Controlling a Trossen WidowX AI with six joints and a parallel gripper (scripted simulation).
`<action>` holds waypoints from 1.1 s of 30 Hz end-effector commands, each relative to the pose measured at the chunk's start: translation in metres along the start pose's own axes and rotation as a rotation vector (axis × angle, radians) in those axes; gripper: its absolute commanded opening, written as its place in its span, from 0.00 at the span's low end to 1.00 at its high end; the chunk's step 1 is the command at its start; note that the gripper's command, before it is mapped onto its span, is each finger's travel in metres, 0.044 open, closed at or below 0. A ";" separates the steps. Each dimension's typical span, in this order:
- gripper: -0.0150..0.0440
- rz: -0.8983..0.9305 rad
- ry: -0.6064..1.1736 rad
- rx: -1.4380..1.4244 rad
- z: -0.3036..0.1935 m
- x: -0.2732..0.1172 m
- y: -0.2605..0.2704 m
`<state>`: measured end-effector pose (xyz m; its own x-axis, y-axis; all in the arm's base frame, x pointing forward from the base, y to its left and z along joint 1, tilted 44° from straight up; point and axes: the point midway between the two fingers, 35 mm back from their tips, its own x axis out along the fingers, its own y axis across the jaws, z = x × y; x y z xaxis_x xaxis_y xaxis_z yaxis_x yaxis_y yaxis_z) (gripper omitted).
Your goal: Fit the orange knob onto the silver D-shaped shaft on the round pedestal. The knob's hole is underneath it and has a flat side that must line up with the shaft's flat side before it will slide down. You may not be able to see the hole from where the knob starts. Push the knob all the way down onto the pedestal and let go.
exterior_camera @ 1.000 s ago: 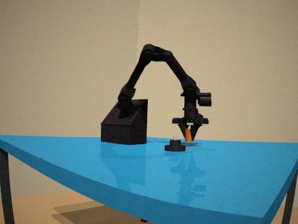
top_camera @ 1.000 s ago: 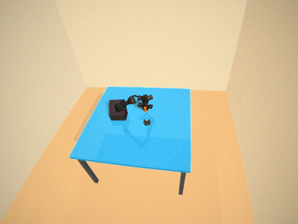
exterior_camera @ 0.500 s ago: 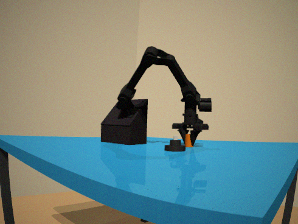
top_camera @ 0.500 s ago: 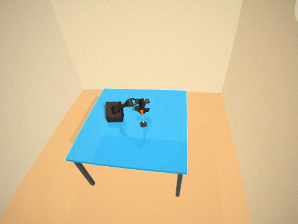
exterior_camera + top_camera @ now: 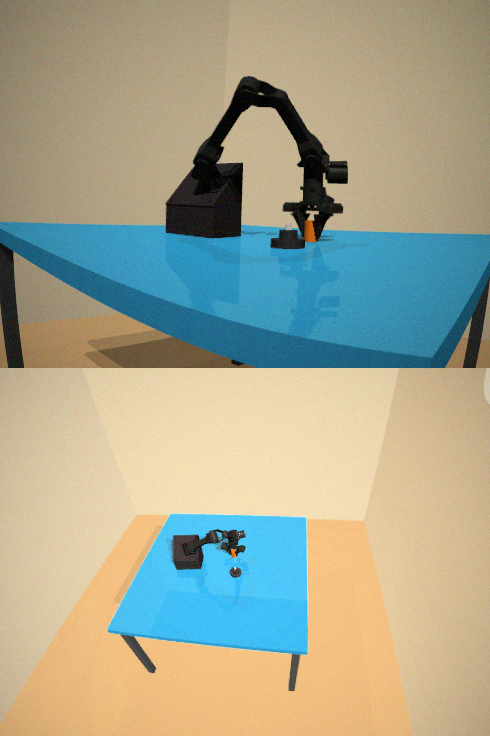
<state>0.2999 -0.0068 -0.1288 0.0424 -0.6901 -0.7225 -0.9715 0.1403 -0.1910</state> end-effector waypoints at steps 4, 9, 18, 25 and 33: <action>0.71 0.001 0.000 0.000 0.000 -0.003 0.000; 0.93 -0.003 -0.002 -0.004 0.002 -0.071 -0.001; 1.00 -0.004 0.000 -0.005 0.002 -0.077 0.000; 1.00 -0.004 0.000 -0.005 0.002 -0.064 0.000; 1.00 -0.004 0.000 -0.004 0.002 -0.051 -0.001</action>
<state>0.3012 0.0342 -0.0887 0.0498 -0.6841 -0.7277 -0.9700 0.1404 -0.1983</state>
